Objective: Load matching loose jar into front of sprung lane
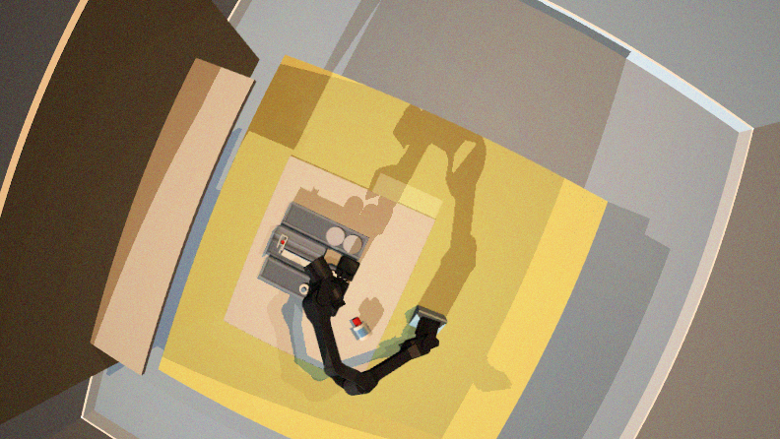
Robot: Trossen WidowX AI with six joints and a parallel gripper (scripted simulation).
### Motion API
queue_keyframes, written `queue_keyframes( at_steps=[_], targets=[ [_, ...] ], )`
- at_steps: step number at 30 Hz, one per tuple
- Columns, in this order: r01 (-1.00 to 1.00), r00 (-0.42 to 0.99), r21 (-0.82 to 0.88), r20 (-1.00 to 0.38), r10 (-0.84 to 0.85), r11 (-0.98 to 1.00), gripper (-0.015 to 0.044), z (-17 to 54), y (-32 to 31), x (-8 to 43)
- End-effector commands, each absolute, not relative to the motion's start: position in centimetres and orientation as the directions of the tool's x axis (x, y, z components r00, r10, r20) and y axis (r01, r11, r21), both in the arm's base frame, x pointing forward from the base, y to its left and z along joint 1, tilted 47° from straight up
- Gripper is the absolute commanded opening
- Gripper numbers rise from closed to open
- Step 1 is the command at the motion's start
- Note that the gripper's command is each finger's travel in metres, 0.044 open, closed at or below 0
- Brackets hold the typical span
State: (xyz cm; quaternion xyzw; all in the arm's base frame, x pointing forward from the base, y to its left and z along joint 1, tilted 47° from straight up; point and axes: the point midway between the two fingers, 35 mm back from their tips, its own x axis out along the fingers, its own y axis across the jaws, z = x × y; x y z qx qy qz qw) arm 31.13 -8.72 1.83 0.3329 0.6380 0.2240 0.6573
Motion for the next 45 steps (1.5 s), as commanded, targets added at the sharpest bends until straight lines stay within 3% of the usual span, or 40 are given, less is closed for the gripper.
queue_keyframes(
  at_steps=[1, 45],
  targets=[
    [0.118, 0.114, 0.727, -0.687, 0.718, 0.676, 0.0000, 2.28, -9.00, 32.01],
    [0.118, 0.114, 0.727, -0.686, 0.718, 0.676, 0.0000, 2.27, -8.96, 32.70]
  ],
)
